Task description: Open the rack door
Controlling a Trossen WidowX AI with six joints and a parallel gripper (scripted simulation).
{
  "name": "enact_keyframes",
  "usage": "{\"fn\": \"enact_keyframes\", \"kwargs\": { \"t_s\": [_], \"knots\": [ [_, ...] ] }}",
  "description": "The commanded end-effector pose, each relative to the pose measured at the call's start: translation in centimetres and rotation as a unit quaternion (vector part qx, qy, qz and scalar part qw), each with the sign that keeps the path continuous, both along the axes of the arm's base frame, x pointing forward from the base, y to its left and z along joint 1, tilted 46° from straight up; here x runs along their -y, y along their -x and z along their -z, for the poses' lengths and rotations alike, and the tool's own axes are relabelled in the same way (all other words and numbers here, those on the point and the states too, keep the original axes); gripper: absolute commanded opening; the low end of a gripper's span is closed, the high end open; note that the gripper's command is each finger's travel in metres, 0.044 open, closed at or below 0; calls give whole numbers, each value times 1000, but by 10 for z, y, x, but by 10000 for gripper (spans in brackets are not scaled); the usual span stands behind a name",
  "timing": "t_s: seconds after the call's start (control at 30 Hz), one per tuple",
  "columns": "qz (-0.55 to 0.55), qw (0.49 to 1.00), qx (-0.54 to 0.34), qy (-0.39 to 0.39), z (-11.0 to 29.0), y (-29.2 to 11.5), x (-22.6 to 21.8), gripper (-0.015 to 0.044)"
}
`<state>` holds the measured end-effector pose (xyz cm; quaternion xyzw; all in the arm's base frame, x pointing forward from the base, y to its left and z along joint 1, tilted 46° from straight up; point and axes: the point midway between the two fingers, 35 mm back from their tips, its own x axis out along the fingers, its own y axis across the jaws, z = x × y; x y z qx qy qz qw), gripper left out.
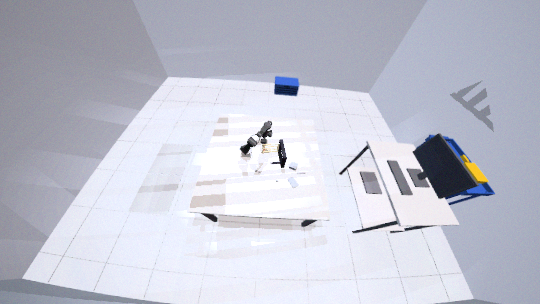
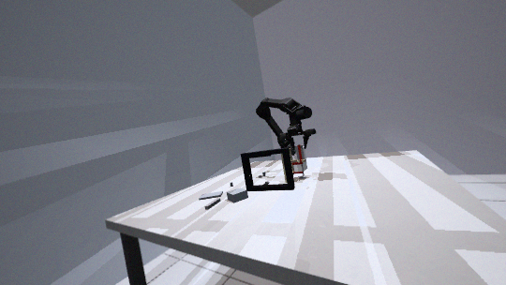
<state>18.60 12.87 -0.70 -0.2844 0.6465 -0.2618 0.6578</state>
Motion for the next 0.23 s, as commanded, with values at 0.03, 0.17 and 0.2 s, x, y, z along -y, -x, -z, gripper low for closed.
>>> {"fn": "enact_keyframes", "kwargs": {
  "t_s": [0.03, 0.17, 0.2],
  "knots": [
    [0, 1000, 1, -2, -5, 0, -6, 297],
    [0, 1000, 1, -2, -9, 1, -11, 297],
    [0, 1000, 1, -2, -10, 1, -12, 297]
  ]
}}
